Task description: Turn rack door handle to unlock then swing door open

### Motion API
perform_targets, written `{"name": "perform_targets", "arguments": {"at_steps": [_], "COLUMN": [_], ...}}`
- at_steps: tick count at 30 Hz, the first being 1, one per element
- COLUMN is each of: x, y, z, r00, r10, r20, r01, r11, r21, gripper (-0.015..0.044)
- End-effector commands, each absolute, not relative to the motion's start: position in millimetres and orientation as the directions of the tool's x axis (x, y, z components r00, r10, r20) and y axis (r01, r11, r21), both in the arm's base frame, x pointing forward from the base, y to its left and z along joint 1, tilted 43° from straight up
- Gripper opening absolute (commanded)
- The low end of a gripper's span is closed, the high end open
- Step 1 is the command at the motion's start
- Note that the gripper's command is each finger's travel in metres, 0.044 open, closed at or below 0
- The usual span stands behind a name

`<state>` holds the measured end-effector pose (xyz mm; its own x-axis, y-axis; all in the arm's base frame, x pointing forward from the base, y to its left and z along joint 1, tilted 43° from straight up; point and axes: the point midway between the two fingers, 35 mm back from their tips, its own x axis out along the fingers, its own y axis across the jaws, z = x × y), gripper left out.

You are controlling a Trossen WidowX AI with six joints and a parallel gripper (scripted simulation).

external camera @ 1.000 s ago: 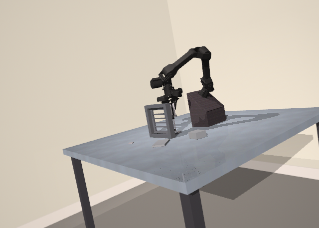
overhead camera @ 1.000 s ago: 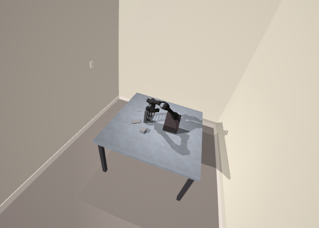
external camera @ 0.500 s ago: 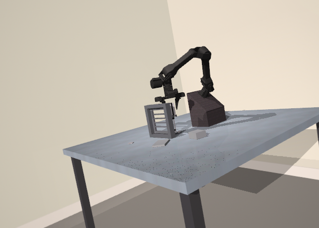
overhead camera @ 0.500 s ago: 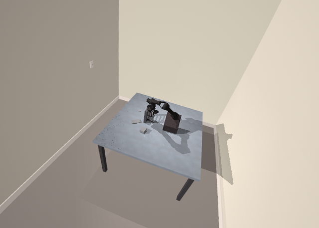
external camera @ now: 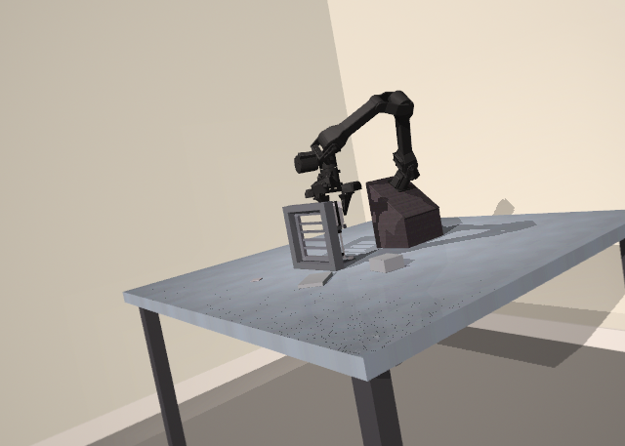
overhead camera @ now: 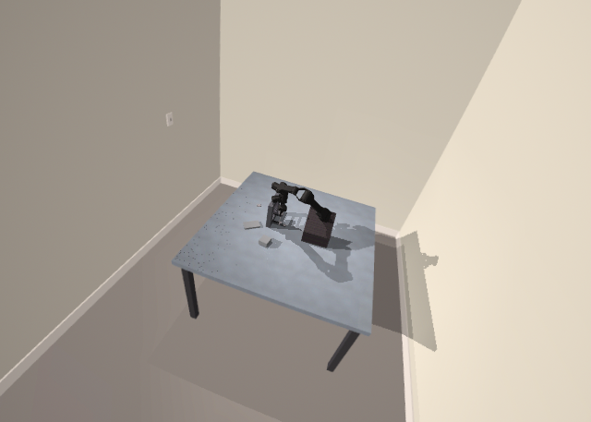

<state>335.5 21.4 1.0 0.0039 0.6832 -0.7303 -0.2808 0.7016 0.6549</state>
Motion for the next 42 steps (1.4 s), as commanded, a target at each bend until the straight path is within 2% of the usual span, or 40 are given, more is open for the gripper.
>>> {"name": "perform_targets", "arguments": {"at_steps": [1,11,23,30,37,42], "x": [335.5,335.4,335.4,335.4,335.4,335.4], "y": [21.2,21.3,21.4,21.4,21.4,21.4], "z": [0.4,0.5,0.6,0.6,0.7,0.7], "r00": [0.002,0.002,0.003,0.003,0.003,0.003], "r10": [0.680,0.680,0.681,0.682,0.682,0.682], "r20": [-0.733,-0.733,-0.732,-0.732,-0.731,-0.731], "r01": [-0.066,0.416,0.854,0.980,0.990,0.985], "r11": [0.732,0.666,0.379,0.143,-0.103,-0.127], "r21": [0.678,0.619,0.356,0.137,-0.092,-0.114], "gripper": [0.0285,0.0285,0.0285,0.0285,0.0285,0.0285]}}
